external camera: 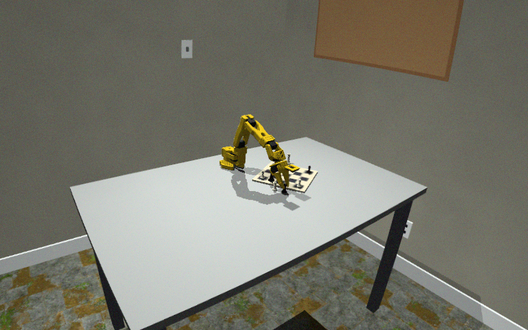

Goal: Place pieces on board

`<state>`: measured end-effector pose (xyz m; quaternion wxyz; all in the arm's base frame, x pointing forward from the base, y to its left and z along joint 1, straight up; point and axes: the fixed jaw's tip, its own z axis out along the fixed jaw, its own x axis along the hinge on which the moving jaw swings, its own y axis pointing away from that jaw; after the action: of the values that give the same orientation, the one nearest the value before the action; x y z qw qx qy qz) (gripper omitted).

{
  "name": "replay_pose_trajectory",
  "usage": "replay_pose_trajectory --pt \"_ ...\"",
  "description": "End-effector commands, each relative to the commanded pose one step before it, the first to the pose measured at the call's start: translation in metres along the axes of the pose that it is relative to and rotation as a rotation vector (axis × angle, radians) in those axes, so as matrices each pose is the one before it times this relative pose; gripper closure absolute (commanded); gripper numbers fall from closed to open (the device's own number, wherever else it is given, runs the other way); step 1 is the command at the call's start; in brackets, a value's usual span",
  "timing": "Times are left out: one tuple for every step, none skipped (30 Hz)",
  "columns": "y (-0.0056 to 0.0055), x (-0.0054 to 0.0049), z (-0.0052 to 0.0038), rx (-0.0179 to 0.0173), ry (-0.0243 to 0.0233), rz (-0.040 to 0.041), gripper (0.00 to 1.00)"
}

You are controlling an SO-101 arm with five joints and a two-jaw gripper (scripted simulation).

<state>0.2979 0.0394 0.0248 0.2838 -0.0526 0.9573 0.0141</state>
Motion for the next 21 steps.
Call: replay_pose_trajectory --pt "-0.00176 0.00722 0.005429 0.00258 0.02155 0.01374 0.88" --pt "0.0 0.00002 0.000038 0.0 0.0 0.0 0.88" --pt "0.0 0.0 0.0 0.0 0.0 0.0 0.88" --pt "0.0 0.0 0.0 0.0 0.0 0.0 0.88" --pt "0.0 0.0 0.000006 0.0 0.00001 0.0 0.88" --pt "0.0 0.00007 0.000035 0.0 0.0 0.0 0.88" --pt "0.0 0.00039 0.000207 0.0 0.00004 0.0 0.88" --pt "0.0 0.00083 0.000435 -0.00001 0.00007 0.0 0.88" --pt "0.0 0.00122 0.000629 0.0 0.00012 0.0 0.88" --pt "0.0 0.00145 0.000728 -0.00001 0.00013 0.0 0.88" --pt "0.0 0.00147 0.000713 -0.00001 0.00014 0.0 0.88" --pt "0.0 0.00125 0.000589 -0.00001 0.00011 0.0 0.88" --pt "0.0 0.00085 0.000395 0.0 0.00009 0.0 0.88" --pt "0.0 0.0004 0.000183 0.0 0.00003 0.0 0.88" --pt "0.0 0.00007 0.000032 0.0 0.00001 0.0 0.88" --pt "0.0 0.0 0.0 0.0 -0.00001 0.0 0.88" --pt "0.0 0.0 0.0 0.0 0.00001 0.0 0.88" --pt "0.0 0.0 0.0 0.0 -0.00001 0.0 0.88" --pt "0.0 0.0 0.0 0.0 0.00001 0.0 0.88" --pt "0.0 0.0 0.0 0.0 0.0 0.0 0.88" --pt "0.0 0.0 0.0 0.0 0.0 0.0 0.88"
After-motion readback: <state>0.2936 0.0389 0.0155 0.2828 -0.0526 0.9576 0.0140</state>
